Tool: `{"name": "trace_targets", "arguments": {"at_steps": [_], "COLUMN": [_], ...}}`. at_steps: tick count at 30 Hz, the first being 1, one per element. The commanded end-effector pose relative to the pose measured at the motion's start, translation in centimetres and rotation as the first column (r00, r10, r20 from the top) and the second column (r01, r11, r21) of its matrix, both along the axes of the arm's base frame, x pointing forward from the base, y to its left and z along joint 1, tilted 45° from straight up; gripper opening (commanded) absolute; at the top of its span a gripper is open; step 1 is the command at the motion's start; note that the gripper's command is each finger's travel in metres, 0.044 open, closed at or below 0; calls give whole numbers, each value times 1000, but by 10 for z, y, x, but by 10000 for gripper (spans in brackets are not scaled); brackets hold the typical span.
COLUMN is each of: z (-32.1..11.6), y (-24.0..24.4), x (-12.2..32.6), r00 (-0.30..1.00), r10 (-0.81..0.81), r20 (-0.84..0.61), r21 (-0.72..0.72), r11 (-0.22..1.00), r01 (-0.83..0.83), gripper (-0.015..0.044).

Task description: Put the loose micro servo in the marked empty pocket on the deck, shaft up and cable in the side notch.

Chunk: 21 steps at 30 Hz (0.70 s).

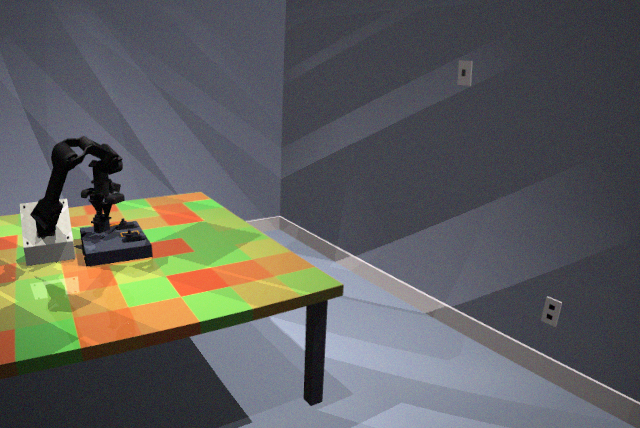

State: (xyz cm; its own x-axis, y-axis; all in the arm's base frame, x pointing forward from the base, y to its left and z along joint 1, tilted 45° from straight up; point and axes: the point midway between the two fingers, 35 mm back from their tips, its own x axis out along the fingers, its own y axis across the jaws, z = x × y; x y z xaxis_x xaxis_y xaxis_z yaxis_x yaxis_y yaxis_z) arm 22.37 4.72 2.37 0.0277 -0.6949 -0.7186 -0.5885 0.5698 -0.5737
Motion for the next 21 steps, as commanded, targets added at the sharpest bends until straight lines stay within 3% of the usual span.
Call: {"name": "trace_targets", "arguments": {"at_steps": [1,15,21], "z": [1,1,1], "y": [0,0,0], "x": [0,0,0], "r00": [990,817,804], "r10": [-98,-416,-429], "r20": [98,400,412], "r21": [8,107,114], "r11": [995,906,899], "r01": [97,409,422], "gripper": [0,0,0]}}
